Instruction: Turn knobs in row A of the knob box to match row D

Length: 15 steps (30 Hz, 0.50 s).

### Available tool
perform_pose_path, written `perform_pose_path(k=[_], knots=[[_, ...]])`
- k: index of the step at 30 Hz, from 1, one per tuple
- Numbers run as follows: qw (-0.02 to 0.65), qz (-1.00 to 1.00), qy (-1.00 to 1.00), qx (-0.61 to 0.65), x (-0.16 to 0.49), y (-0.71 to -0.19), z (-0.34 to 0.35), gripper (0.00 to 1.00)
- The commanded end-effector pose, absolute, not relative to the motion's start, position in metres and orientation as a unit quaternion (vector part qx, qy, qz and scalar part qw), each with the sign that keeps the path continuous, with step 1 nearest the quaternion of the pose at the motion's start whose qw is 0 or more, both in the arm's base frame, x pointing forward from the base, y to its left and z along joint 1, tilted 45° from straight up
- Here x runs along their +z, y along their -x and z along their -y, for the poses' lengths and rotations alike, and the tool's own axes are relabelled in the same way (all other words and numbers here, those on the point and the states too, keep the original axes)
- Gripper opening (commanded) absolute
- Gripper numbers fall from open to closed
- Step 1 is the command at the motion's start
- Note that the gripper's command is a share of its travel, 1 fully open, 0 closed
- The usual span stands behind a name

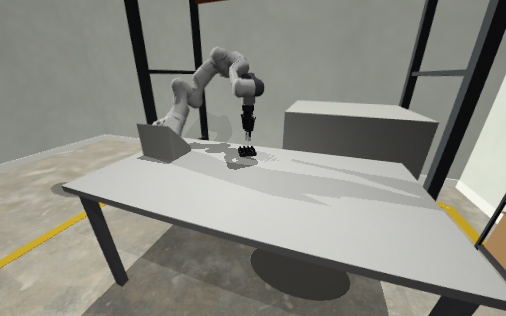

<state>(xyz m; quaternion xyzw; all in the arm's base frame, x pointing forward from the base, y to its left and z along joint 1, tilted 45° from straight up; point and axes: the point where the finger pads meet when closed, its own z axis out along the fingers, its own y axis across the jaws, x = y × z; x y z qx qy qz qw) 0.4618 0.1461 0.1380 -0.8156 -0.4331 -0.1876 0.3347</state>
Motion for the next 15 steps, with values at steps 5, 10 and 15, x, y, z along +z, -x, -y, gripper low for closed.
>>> perform_pose_path(k=[5,10,15], knots=[[0.311,0.516,0.765,-0.226,0.1376,-0.462,-0.1439,0.12],[0.302,0.546,0.744,-0.238,0.1382,-0.462,-0.1432,0.12],[0.292,0.576,0.722,-0.25,0.1389,-0.462,-0.1424,0.12]])
